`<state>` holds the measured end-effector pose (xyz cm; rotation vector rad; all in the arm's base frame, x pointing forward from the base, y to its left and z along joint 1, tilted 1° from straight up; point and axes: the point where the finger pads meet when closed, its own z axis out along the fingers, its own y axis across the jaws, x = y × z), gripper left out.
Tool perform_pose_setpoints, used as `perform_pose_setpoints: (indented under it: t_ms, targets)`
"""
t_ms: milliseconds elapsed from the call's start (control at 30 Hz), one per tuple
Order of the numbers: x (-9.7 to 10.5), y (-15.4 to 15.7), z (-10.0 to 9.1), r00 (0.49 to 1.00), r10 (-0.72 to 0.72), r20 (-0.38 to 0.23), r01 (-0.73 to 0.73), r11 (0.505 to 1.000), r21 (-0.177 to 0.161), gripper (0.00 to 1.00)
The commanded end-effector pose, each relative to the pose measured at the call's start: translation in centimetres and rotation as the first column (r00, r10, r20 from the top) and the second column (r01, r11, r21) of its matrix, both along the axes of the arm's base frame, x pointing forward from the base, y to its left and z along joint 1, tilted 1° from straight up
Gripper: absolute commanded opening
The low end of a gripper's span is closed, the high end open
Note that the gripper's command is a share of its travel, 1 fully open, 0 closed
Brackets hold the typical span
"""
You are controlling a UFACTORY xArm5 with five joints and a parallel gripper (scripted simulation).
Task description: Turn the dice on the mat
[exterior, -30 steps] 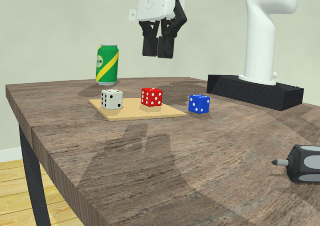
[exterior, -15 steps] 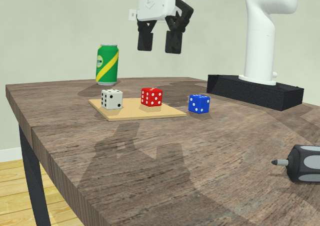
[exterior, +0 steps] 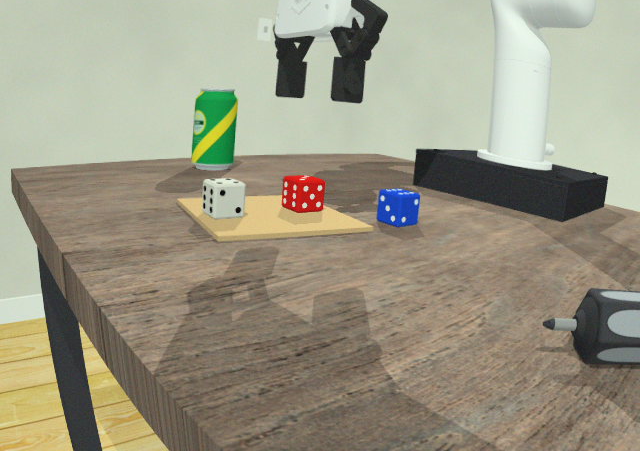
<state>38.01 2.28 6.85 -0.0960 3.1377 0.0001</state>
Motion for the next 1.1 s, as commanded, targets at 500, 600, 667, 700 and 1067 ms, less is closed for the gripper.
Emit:
perform_pose_setpoints:
  t_ms: [500,600,667,700,1067]
  targets:
    - [0.1,-0.1,7.0,1.000,0.000,0.005,0.000,1.000,0.000,1.00]
    - [0.1,-0.1,7.7,1.000,0.000,0.005,0.000,1.000,0.000,1.00]
    - [0.1,-0.1,7.7,1.000,0.000,0.005,0.000,1.000,0.000,1.00]
    - [0.1,-0.1,7.9,1.000,0.000,0.005,0.000,1.000,0.000,1.00]
    - [0.1,-0.1,8.1,1.000,0.000,0.005,0.000,1.000,0.000,1.00]
